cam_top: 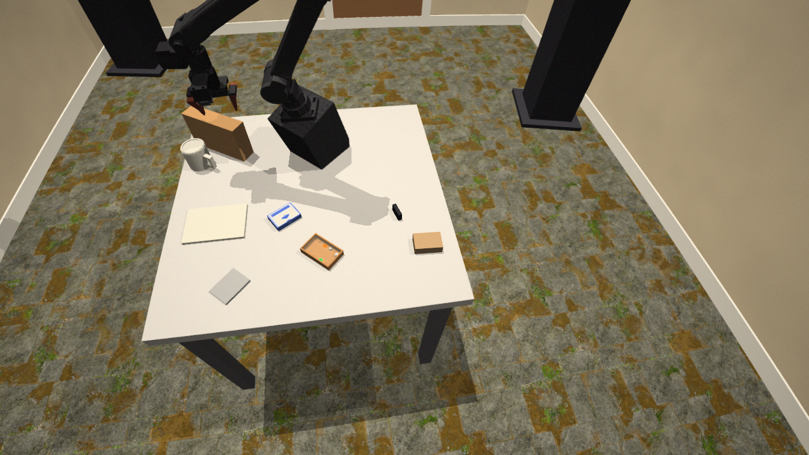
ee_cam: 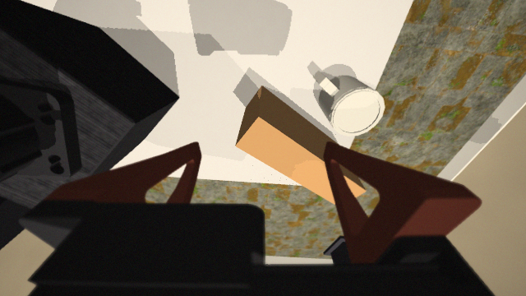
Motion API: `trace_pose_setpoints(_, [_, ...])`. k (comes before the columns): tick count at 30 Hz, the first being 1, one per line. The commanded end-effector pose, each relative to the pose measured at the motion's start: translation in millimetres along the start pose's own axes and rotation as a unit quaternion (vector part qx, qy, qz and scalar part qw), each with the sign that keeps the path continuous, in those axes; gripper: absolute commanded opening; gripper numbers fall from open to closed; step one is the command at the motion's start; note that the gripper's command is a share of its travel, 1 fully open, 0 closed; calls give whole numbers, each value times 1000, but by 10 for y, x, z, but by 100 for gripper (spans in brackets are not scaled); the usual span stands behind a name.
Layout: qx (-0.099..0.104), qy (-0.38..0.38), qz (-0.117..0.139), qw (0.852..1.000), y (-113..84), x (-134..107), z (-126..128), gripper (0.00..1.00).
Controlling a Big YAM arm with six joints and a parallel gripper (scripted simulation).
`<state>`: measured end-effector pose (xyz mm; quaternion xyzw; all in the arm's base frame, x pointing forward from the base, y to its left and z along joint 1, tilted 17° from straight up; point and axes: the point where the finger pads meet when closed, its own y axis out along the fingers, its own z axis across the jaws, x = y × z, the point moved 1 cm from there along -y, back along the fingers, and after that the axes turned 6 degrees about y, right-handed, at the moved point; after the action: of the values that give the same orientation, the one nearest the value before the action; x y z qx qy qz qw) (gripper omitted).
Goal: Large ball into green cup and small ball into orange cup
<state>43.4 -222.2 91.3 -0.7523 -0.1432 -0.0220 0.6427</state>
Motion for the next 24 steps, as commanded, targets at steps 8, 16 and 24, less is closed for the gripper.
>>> trace_pose_setpoints(8, [6,-41,7,999,99,409,-305,100])
trace_pose_setpoints(16, [21,-116,20,993,439,1350,-456,100])
trace_pose_setpoints(24, [25,-185,29,982,828,2331,-133,100])
